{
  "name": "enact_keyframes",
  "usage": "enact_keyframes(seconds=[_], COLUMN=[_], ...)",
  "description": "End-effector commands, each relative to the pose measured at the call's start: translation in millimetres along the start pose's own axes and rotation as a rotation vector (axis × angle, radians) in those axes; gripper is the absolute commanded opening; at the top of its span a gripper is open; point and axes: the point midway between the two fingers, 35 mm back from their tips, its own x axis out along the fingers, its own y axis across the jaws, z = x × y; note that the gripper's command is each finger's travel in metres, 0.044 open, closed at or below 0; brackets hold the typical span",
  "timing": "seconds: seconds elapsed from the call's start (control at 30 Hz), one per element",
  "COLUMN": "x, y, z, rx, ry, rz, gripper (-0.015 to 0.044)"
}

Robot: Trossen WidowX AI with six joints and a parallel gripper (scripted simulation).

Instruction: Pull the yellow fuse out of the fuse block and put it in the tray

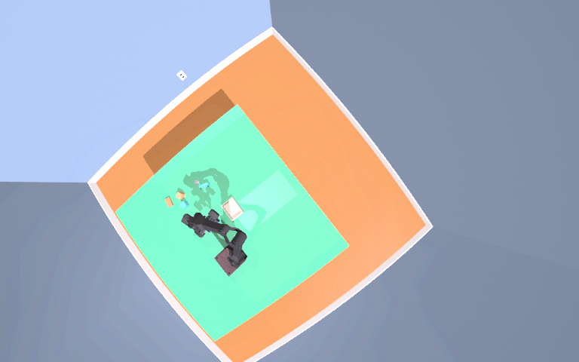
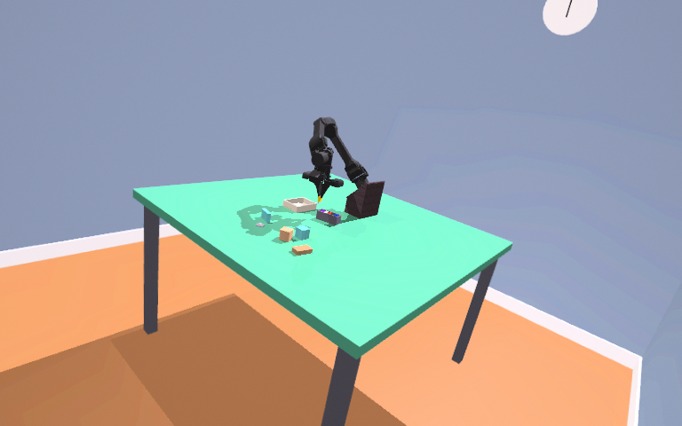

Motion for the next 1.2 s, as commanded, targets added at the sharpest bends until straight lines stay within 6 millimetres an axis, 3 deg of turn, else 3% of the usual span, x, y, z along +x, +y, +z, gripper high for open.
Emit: enact_keyframes(seconds=[0.0,0.47,0.7,1.17], x=[-1.4,-3.3,-2.3,19.9], y=[-32.5,-125.2,-126.3,-127.2], z=[-5.1,-43.6,-44.2,-43.8], rx=[-0.002,0.002,0.002,0.002], ry=[-0.003,0.009,0.009,0.009], rz=[-0.004,-0.037,-0.038,-0.038], gripper=[0.0000,0.0000,0.0000,0.0000])
